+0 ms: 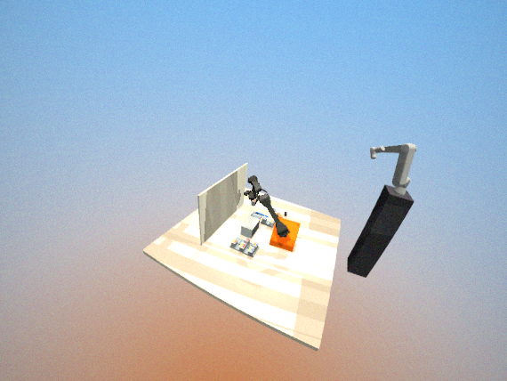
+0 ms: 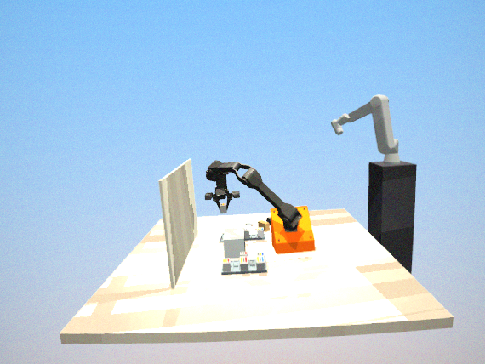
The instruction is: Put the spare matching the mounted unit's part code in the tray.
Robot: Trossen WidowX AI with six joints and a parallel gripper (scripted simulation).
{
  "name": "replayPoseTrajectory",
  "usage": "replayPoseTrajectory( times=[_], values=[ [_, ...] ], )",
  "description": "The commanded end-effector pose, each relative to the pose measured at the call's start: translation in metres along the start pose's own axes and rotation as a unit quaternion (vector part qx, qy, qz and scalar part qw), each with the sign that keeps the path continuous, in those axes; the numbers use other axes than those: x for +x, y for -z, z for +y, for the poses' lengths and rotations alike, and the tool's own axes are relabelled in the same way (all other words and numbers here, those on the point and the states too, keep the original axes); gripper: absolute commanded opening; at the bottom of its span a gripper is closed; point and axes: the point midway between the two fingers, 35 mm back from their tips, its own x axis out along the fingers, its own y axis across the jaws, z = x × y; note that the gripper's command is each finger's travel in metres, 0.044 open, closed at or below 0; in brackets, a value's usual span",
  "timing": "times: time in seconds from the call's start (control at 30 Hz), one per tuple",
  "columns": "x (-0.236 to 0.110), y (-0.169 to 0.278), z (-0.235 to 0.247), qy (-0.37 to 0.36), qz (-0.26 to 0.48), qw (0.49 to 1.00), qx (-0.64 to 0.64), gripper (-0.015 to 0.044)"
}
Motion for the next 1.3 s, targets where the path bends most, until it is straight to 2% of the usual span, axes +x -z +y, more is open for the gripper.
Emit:
replayPoseTrajectory(
  times=[0.0, 0.13, 1.27],
  values=[
    [0.003, 0.026, 0.011, 0.0, -0.004, 1.0, -0.005, 0.0],
    [0.007, 0.041, 0.018, 0.0, -0.008, 1.0, -0.008, 0.0],
    [0.034, 0.043, 0.014, 0.0, -0.007, 1.0, -0.008, 0.0]
  ],
)
